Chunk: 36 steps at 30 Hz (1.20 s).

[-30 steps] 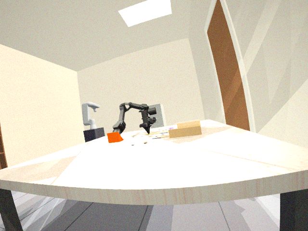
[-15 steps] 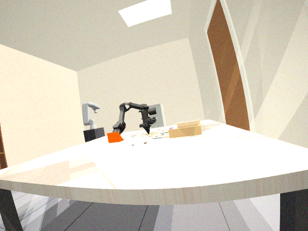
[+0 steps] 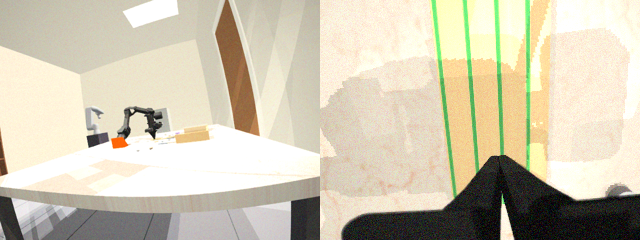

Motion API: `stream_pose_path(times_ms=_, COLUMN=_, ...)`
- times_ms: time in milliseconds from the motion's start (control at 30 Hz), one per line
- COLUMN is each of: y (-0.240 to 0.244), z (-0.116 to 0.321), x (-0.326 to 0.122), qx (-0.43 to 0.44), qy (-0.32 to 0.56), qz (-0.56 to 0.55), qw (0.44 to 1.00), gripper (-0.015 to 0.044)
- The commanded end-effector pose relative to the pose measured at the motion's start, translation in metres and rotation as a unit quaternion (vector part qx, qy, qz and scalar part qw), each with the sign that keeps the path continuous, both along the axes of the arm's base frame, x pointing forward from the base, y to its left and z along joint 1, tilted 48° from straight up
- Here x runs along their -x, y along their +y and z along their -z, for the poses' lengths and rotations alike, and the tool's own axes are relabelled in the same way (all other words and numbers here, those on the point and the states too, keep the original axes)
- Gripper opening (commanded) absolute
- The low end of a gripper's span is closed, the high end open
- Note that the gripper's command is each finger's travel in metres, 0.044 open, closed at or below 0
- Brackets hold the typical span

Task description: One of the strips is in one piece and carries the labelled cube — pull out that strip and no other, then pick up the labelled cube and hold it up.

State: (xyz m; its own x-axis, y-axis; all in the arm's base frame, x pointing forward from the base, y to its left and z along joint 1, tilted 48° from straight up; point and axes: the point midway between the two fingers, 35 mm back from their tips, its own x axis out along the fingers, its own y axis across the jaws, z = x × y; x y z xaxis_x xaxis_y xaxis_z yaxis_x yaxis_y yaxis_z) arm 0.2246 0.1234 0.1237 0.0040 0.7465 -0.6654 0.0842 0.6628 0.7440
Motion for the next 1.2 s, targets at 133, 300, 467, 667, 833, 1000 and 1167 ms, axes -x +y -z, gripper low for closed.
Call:
stream_pose_path(times_ms=133, y=0.004, z=0.005, x=0.009, qx=0.000, qy=0.017, qz=-0.007, qw=1.000, gripper=0.0000)
stream_pose_path(times_ms=300, y=-0.020, z=-0.016, x=-0.002, qx=0.002, qy=0.011, qz=-0.004, qw=1.000, gripper=0.0000)
stream_pose_path(times_ms=467, y=-0.031, z=-0.027, x=-0.002, qx=0.000, qy=0.017, qz=-0.007, qw=1.000, gripper=0.0000)
stream_pose_path(times_ms=667, y=-0.031, z=-0.026, x=-0.026, qx=0.001, qy=0.023, qz=0.000, qw=1.000, gripper=0.0131)
stream_pose_path(times_ms=833, y=-0.033, z=-0.026, x=-0.041, qx=0.001, qy=0.023, qz=0.000, qw=1.000, gripper=0.0263)
stream_pose_path(times_ms=1000, y=-0.035, z=-0.027, x=-0.059, qx=0.001, qy=0.023, qz=0.000, qw=1.000, gripper=0.0394)
stream_pose_path(times_ms=1167, y=-0.036, z=-0.028, x=-0.076, qx=0.001, qy=0.022, qz=0.000, qw=1.000, gripper=0.0440)
